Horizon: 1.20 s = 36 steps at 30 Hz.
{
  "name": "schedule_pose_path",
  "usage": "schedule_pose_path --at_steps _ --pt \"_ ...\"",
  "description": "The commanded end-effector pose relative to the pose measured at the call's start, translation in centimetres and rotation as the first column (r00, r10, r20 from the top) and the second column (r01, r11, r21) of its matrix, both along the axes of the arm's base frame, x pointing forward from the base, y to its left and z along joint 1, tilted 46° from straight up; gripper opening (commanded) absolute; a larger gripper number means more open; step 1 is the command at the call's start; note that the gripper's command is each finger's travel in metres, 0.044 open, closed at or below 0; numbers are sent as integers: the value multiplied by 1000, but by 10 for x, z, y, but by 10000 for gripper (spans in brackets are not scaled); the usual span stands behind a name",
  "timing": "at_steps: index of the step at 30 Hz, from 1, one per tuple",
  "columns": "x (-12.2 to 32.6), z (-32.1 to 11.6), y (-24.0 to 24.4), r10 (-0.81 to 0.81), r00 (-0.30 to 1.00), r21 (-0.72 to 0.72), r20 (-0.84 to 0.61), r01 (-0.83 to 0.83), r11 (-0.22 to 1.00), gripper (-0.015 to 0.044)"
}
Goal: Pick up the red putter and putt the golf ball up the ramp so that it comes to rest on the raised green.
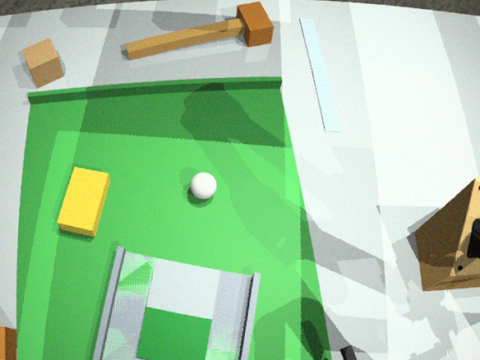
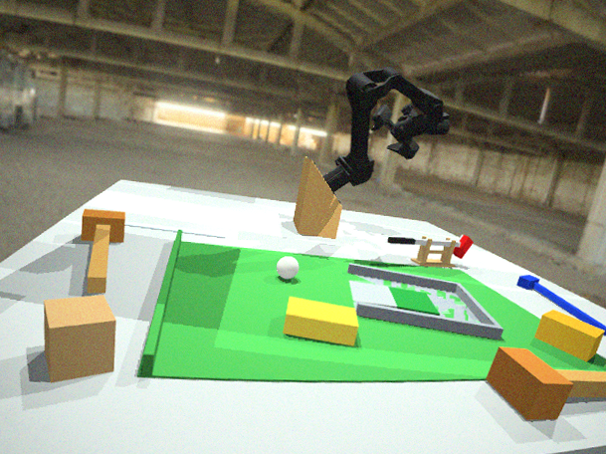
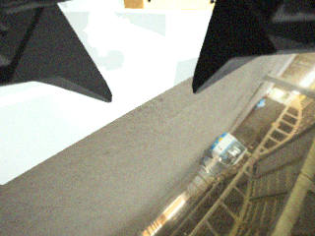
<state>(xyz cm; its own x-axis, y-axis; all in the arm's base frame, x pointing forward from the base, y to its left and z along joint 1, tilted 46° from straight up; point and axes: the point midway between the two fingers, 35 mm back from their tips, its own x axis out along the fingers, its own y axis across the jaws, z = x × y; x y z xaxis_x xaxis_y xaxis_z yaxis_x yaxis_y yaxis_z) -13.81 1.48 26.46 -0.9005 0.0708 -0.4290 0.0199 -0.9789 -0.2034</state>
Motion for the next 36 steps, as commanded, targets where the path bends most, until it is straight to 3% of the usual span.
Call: schedule_pose_path --at_steps 1,9,17,27,36 --pt "0 0 1 -3 1000 0 1 3 1000 426" --pt "0 -8 57 -177 982 30 62 175 984 440" --pt "32 -22 129 -393 911 62 126 388 920 440" --pt "114 -46 190 -623 762 92 180 617 782 440" --pt "209 -73 201 -794 576 91 193 796 599 440"
